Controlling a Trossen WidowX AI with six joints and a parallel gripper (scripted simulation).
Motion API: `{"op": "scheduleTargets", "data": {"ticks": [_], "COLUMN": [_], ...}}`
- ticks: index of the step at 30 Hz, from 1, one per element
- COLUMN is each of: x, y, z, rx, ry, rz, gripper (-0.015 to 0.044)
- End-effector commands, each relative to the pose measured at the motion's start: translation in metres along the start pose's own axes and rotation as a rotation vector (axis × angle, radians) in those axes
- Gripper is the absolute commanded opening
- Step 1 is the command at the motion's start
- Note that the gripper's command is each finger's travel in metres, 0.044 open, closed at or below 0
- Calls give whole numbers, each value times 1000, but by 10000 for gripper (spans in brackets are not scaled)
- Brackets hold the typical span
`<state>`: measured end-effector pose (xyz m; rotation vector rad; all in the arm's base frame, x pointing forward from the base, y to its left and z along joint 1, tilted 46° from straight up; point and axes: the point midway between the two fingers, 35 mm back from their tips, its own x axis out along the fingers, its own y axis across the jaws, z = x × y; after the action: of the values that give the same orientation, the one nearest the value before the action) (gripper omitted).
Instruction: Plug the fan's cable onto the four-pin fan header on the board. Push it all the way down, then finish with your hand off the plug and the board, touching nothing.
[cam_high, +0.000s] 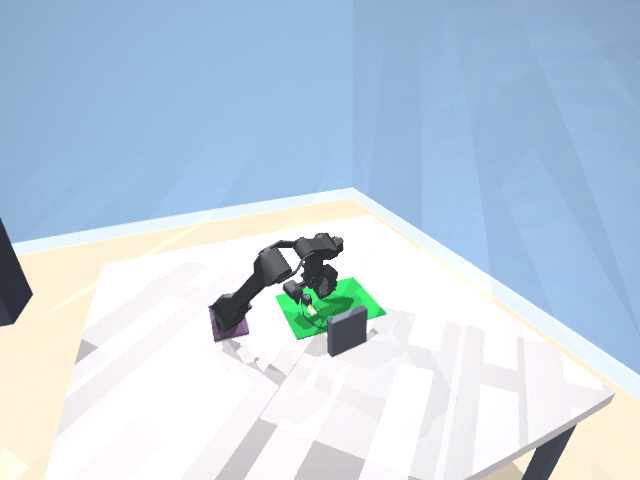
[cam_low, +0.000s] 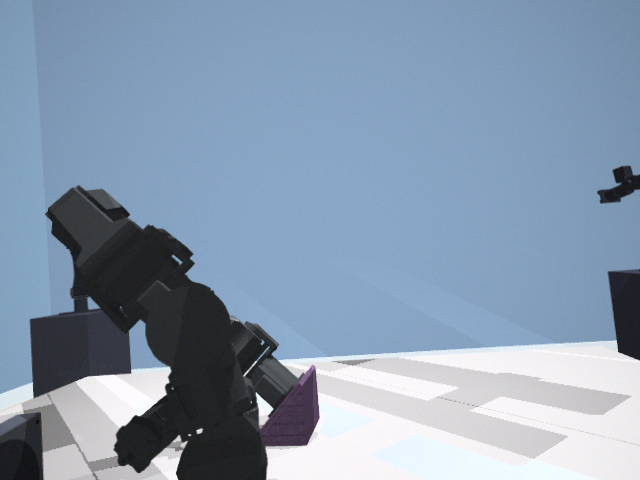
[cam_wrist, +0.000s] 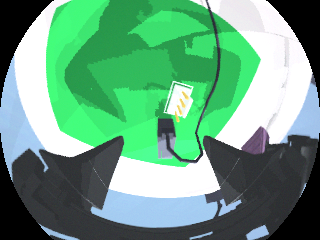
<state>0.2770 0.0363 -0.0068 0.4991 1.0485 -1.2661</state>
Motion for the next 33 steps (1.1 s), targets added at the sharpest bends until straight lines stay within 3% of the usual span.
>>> {"op": "scheduleTargets", "data": {"ticks": [1, 5, 12, 33], "x": [5, 5, 3, 3], "y": [-2, -2, -1, -1], "z": [2, 2, 1, 1], "rx": [-4, -4, 0, 0], "ry": [-7, -7, 0, 0], "rz": [-5, -5, -2, -2], "gripper": [440, 440, 256, 116]}}
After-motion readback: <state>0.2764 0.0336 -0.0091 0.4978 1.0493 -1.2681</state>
